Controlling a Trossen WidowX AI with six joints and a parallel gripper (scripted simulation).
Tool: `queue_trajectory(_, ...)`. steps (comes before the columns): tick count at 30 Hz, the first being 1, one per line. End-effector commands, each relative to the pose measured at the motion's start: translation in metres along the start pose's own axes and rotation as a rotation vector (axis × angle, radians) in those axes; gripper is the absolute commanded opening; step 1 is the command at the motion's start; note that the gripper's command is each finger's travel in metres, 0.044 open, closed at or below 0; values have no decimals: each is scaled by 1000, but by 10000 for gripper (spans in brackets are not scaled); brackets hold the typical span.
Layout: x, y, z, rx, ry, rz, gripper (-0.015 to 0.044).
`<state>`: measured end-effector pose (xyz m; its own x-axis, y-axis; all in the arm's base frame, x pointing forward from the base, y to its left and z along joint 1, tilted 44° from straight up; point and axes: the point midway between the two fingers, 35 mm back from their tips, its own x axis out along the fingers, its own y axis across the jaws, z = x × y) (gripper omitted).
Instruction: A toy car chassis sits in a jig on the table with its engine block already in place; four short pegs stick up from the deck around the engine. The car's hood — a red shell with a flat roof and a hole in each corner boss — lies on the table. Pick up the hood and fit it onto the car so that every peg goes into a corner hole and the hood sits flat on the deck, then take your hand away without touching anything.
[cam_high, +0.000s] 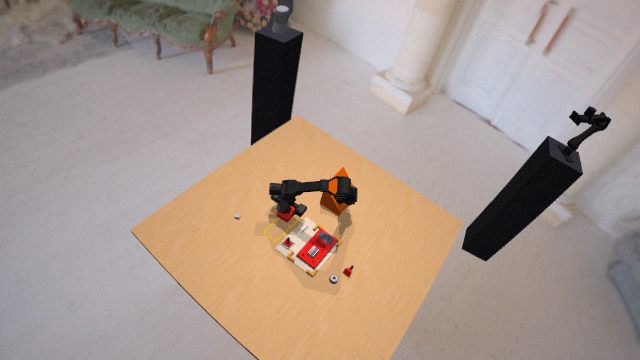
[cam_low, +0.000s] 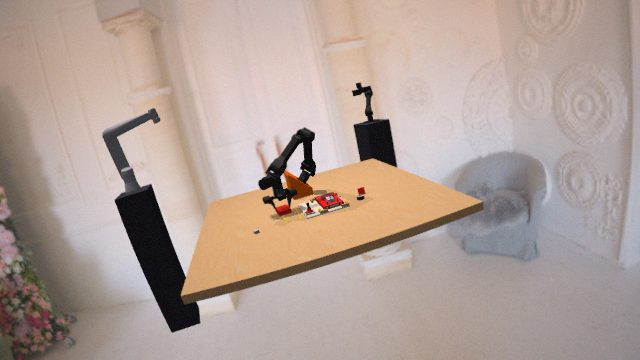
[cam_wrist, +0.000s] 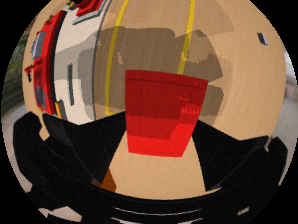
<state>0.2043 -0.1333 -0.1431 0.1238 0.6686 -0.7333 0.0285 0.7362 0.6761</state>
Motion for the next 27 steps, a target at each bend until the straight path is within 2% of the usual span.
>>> queue_trajectory(1, 0, 0, 0, 0, 0, 0, 249)
queue_trajectory(10, -19, 0, 0, 0, 0, -1, 12)
queue_trajectory(11, -23, 0, 0, 0, 0, -1, 0)
queue_trajectory(27, -89, -1, 0, 1, 1, -3, 0)
